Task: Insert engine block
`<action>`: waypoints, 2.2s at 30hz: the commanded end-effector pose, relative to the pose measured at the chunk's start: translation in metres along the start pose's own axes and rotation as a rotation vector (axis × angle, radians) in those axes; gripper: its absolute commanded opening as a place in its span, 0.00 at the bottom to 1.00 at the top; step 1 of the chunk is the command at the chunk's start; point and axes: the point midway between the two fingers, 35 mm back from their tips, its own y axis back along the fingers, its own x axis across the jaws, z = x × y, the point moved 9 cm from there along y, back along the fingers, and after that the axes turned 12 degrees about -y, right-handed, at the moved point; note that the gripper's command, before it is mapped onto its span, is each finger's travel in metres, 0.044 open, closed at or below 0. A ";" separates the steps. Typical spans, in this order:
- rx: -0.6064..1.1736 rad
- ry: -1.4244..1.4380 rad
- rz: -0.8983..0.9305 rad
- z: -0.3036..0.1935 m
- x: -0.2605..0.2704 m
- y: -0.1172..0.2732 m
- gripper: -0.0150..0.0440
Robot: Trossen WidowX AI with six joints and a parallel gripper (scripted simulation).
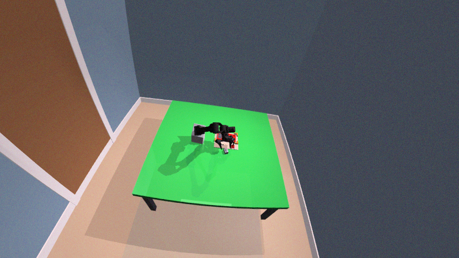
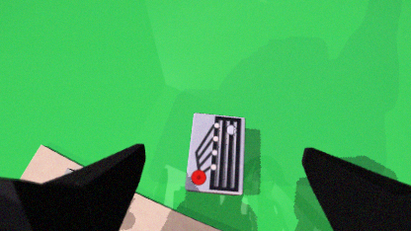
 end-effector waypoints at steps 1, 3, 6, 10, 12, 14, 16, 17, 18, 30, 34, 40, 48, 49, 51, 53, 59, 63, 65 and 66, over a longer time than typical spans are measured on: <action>0.022 0.085 0.006 0.002 0.003 0.000 1.00; 0.036 0.153 0.010 0.004 0.005 -0.001 1.00; 0.057 0.254 0.017 0.006 0.007 -0.001 1.00; 0.085 0.390 0.030 0.009 0.010 -0.001 1.00; 0.099 0.457 0.037 0.011 0.012 -0.002 1.00; 0.112 0.525 0.045 0.013 0.013 -0.002 1.00; 0.125 0.592 0.054 0.015 0.015 -0.002 1.00; 0.132 0.626 0.059 0.016 0.015 -0.002 1.00; 0.139 0.660 0.064 0.017 0.016 -0.002 1.00; 0.213 1.060 0.142 0.030 0.023 -0.003 1.00; 0.235 1.192 0.175 0.034 0.024 -0.003 1.00; 0.264 1.390 0.231 0.041 0.026 -0.003 1.00; 0.295 1.650 0.318 0.051 0.028 -0.002 1.00; 0.298 1.682 0.330 0.053 0.028 -0.002 1.00; 0.304 1.746 0.355 0.056 0.029 -0.002 1.00; 0.309 1.810 0.380 0.058 0.029 -0.002 1.00; 0.319 1.999 0.464 0.067 0.029 -0.001 1.00; 0.322 2.123 0.525 0.073 0.029 0.000 1.00; 0.322 2.184 0.558 0.076 0.028 0.000 1.00; 0.321 2.214 0.574 0.077 0.028 0.001 1.00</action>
